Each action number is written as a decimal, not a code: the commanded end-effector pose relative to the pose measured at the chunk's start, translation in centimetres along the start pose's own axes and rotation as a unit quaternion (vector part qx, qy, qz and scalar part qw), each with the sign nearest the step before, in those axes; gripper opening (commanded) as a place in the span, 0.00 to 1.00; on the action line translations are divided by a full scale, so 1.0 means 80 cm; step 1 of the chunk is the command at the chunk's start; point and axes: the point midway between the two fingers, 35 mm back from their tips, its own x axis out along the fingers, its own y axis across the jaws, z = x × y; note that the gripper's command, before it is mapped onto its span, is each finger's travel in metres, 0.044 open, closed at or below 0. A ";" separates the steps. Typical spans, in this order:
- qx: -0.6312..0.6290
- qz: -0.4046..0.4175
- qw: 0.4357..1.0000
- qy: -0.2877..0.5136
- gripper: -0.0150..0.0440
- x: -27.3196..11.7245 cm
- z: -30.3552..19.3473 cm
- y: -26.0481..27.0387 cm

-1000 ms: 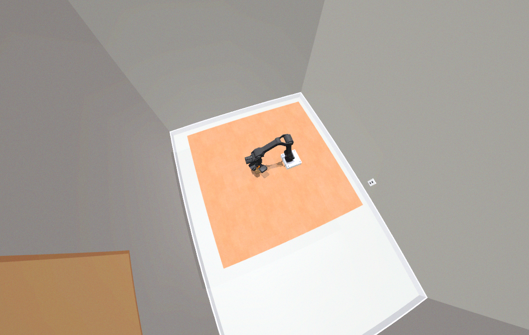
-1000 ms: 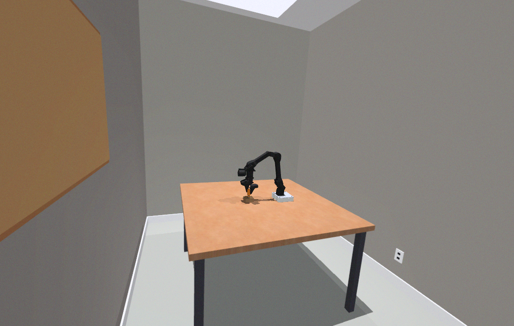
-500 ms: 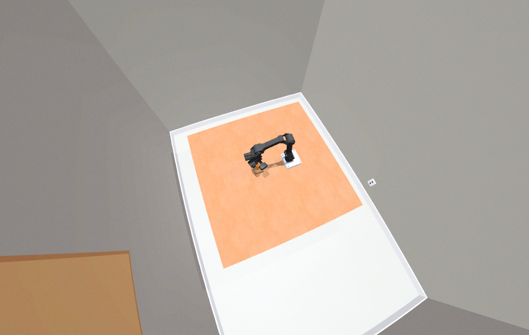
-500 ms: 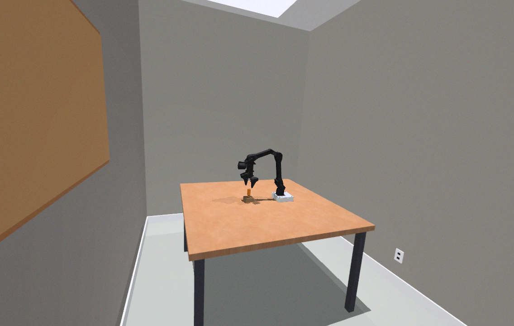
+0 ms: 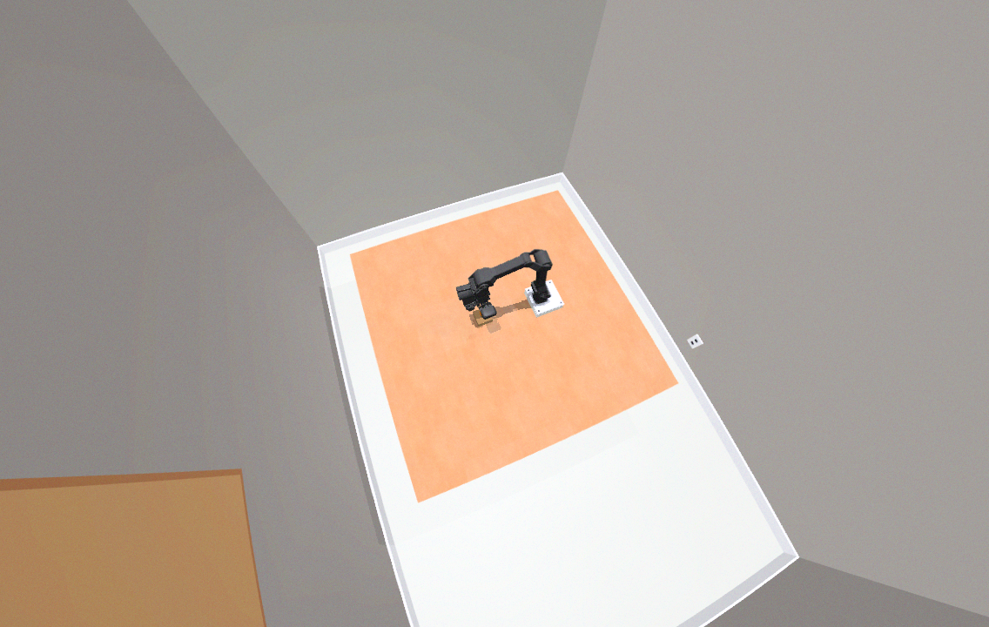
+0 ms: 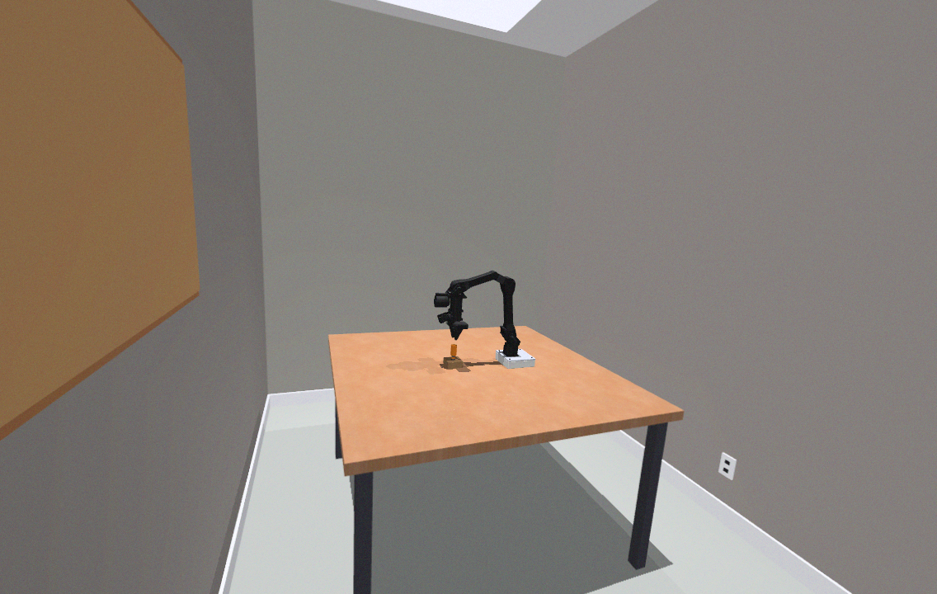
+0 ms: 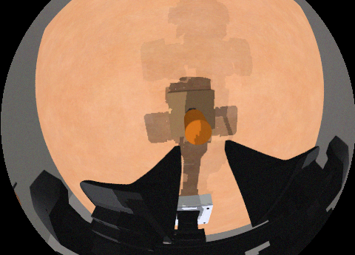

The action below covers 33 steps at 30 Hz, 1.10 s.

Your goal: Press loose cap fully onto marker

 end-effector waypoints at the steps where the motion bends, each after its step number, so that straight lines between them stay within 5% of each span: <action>1: 0.012 0.000 1.000 -0.001 0.38 0.001 0.000 0.000; 4: 0.012 0.000 1.000 -0.001 0.25 0.001 0.000 0.000; 33: 0.012 0.000 1.000 -0.001 0.25 0.028 0.000 0.000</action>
